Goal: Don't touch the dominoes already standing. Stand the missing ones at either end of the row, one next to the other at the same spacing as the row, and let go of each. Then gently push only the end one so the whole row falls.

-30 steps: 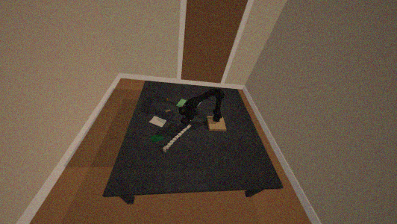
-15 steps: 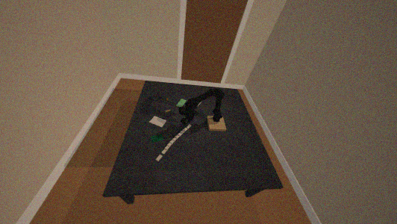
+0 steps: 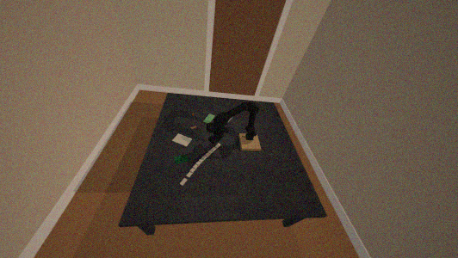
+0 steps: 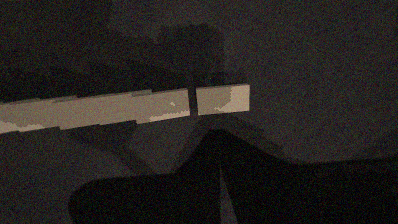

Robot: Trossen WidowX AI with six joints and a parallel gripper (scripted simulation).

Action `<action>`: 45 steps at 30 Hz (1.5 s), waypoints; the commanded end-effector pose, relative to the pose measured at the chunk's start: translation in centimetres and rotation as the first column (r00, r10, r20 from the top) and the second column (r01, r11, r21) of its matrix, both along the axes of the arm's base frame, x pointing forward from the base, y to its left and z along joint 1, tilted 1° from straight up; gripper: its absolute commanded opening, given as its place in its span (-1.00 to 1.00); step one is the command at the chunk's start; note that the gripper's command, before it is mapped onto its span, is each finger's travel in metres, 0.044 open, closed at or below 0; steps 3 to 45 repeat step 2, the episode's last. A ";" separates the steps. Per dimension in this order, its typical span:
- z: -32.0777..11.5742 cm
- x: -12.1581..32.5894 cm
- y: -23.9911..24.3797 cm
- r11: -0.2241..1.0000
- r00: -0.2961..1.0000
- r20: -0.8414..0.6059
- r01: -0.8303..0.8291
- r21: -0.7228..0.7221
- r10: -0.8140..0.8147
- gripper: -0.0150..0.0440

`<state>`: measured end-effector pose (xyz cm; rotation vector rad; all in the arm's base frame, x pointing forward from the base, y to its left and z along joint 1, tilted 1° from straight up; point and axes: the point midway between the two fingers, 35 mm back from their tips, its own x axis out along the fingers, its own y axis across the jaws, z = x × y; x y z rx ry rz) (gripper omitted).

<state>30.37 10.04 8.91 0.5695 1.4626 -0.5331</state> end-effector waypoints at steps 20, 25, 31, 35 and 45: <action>0.0 0.0 0.0 1.000 1.000 -0.002 0.004 -0.001 -0.004 -0.49; 0.0 0.0 0.0 1.000 1.000 -0.002 0.004 -0.001 -0.004 -0.49; 0.0 0.0 0.0 1.000 1.000 -0.002 0.004 -0.001 -0.004 -0.49; 0.0 0.0 0.0 1.000 1.000 -0.002 0.004 -0.001 -0.004 -0.49; 0.0 0.0 0.0 1.000 1.000 -0.002 0.004 -0.001 -0.004 -0.49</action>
